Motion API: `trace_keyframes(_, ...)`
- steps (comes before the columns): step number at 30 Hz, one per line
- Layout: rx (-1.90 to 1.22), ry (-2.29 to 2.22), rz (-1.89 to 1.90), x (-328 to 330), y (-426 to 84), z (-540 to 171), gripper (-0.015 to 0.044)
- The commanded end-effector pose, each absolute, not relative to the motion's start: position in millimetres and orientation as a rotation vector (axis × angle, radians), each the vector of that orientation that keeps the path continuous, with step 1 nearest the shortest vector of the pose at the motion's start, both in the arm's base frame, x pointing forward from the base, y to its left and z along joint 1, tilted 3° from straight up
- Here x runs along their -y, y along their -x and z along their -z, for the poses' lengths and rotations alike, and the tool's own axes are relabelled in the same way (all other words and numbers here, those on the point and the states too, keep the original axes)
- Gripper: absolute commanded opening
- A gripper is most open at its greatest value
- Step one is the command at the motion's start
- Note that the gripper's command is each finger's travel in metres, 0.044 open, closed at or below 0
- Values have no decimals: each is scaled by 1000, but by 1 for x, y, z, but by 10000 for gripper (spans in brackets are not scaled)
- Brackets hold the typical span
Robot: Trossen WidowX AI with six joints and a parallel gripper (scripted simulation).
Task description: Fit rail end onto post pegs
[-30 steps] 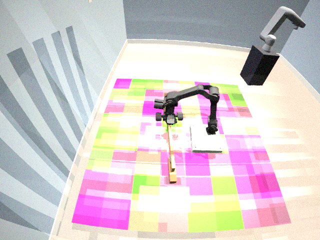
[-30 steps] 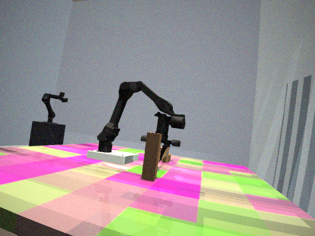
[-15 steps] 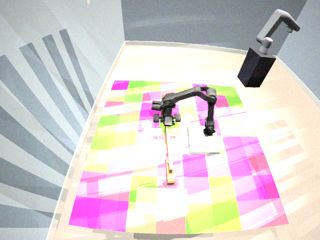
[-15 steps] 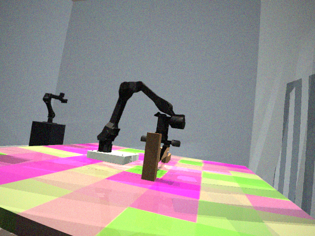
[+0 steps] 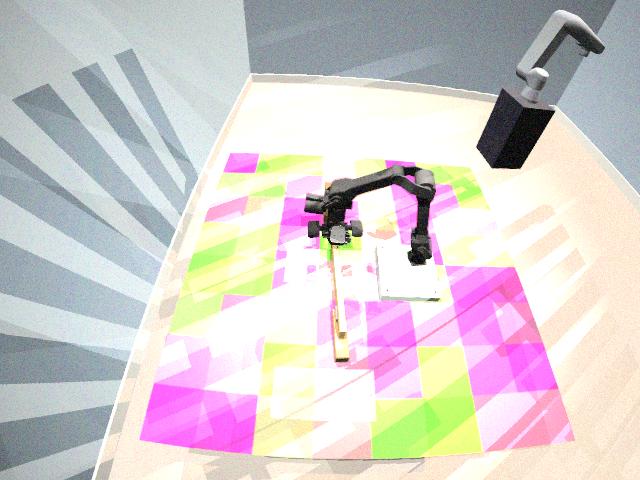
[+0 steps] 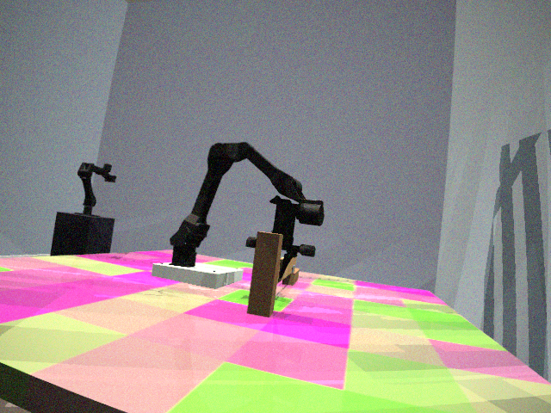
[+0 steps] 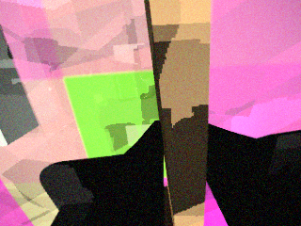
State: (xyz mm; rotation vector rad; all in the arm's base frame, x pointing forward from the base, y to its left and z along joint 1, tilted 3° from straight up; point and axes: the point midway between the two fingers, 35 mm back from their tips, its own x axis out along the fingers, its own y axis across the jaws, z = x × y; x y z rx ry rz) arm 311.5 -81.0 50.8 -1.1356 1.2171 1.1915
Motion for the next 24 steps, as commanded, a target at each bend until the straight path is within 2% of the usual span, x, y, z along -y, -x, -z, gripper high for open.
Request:
trace_keyframes(1, -1210, 1141, -1186, 78, -312, -55, 0)
trace_keyframes(24, -1210, 1141, -1186, 79, -313, -54, 0)
